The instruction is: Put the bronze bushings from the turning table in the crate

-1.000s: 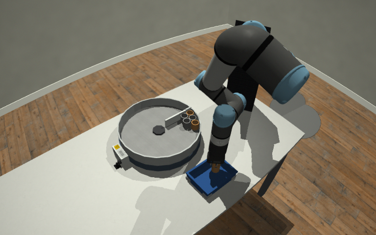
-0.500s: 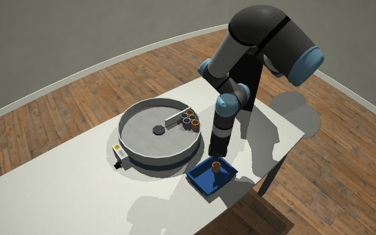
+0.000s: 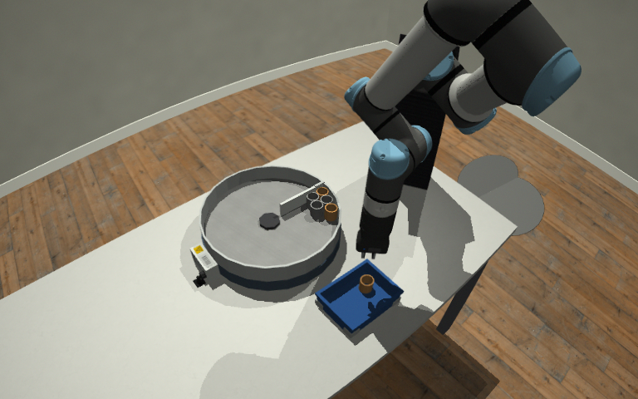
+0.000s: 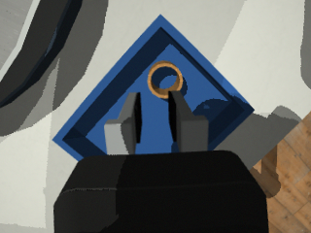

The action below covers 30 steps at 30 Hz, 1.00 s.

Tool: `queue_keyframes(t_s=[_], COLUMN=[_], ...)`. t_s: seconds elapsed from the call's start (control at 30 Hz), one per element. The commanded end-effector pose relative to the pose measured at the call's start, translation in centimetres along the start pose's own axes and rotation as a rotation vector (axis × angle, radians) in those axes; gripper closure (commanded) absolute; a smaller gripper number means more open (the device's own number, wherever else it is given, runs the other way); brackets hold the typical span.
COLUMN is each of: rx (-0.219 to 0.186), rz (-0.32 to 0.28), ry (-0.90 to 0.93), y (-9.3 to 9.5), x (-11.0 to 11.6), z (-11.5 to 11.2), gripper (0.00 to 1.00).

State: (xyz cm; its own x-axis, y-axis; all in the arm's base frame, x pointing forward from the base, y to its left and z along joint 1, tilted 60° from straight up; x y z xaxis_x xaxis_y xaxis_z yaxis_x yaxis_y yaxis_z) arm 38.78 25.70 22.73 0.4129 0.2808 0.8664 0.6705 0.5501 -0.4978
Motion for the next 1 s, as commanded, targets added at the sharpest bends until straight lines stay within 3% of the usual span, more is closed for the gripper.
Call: queue_keyframes(t_s=[0.0, 0.97], rx=[0.007, 0.003], rz=[0.007, 0.002], ry=[-0.001, -0.001], y=[-2.03, -1.77], x=[0.15, 0.15], z=[-0.15, -0.10], gripper=[0.53, 0.53])
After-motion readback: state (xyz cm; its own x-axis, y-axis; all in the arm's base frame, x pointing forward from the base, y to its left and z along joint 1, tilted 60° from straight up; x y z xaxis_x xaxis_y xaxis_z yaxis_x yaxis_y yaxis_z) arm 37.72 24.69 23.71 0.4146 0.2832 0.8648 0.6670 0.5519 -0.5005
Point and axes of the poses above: the point where the finger pads meet when closed, its own y axis out along the fingers, its own z axis across the jaws, x = y × z, the point moved 4 cm from there along -y, back along the fingers, and after that the axes turned 14 degrees about y, right-handed, at the moved point
